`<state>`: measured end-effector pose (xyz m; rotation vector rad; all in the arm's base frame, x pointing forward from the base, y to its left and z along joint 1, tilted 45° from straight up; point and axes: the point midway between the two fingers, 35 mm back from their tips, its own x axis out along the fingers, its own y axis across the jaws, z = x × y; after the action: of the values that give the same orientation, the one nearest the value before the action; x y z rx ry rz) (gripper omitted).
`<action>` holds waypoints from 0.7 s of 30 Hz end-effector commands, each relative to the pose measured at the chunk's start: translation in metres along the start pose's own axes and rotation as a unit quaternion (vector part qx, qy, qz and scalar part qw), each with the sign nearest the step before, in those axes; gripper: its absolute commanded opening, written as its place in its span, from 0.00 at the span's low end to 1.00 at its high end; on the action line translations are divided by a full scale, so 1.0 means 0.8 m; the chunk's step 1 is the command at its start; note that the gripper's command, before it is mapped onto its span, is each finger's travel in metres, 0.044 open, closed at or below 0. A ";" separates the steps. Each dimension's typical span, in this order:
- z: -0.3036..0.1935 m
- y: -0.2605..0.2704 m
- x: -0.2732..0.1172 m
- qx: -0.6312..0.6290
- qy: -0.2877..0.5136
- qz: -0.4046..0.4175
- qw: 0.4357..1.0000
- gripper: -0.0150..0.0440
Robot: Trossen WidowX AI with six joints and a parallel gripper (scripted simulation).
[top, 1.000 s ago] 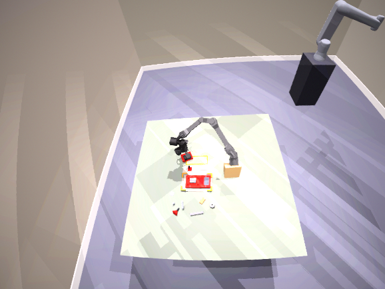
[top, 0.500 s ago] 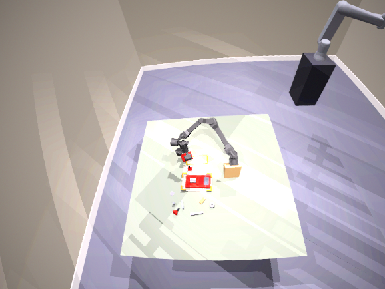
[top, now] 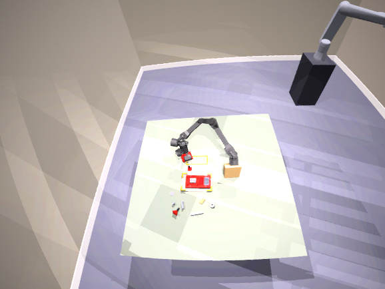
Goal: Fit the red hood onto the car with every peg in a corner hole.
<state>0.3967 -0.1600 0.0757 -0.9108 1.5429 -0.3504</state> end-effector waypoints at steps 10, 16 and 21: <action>0.000 0.000 0.009 -0.002 0.000 0.001 1.000 1.00; 0.000 0.000 0.013 -0.002 0.000 0.001 1.000 1.00; 0.000 0.000 0.016 -0.002 0.000 0.001 1.000 1.00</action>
<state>0.3972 -0.1674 0.0686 -0.9112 1.5429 -0.3509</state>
